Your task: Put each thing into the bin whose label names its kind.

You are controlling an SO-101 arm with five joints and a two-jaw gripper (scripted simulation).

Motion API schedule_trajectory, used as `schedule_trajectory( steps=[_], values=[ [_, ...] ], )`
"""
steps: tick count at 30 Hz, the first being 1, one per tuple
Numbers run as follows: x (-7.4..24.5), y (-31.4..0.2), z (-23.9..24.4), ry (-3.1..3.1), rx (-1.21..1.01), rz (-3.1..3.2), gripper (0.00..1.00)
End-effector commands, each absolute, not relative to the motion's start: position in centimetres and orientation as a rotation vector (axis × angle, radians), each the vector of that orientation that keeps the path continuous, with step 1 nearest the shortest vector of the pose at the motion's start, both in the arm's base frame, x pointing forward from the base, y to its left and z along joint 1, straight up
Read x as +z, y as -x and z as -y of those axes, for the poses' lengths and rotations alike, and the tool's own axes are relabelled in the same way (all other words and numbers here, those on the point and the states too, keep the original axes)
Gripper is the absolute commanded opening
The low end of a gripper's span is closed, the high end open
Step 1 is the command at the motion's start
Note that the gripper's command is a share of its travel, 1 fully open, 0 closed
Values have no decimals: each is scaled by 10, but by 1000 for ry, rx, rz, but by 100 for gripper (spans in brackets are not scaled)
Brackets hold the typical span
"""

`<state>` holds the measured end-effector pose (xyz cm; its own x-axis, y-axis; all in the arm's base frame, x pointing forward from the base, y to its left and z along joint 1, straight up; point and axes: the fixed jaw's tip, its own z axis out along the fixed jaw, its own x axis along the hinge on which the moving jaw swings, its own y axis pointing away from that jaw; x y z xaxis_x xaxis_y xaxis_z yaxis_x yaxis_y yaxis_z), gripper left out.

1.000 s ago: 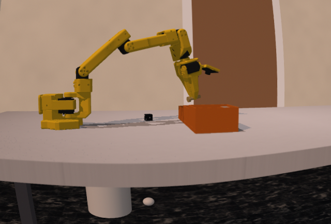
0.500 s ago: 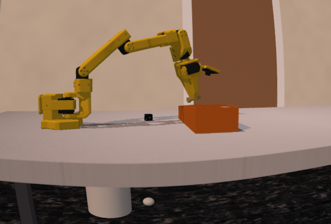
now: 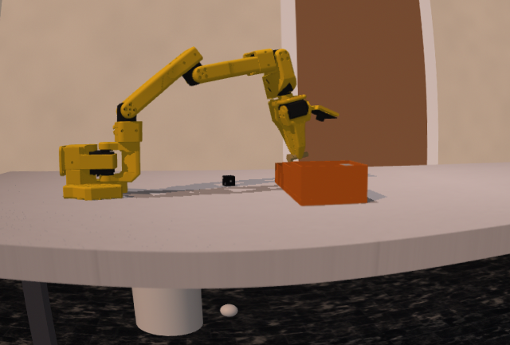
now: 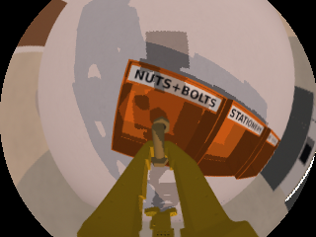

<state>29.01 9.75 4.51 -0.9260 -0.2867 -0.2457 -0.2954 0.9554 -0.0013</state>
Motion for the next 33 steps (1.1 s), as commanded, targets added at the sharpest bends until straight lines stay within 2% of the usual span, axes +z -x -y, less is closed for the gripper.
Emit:
schedule_trajectory(
  steps=[1, 12, 13, 33],
  values=[
    [57, -296, -102, 445, 66, -2797, 0],
    [55, -296, -102, 446, 65, -2803, 0],
    [43, -294, -103, 457, 60, -2831, 0],
    [42, -294, -103, 458, 60, -2832, 0]
  ],
)
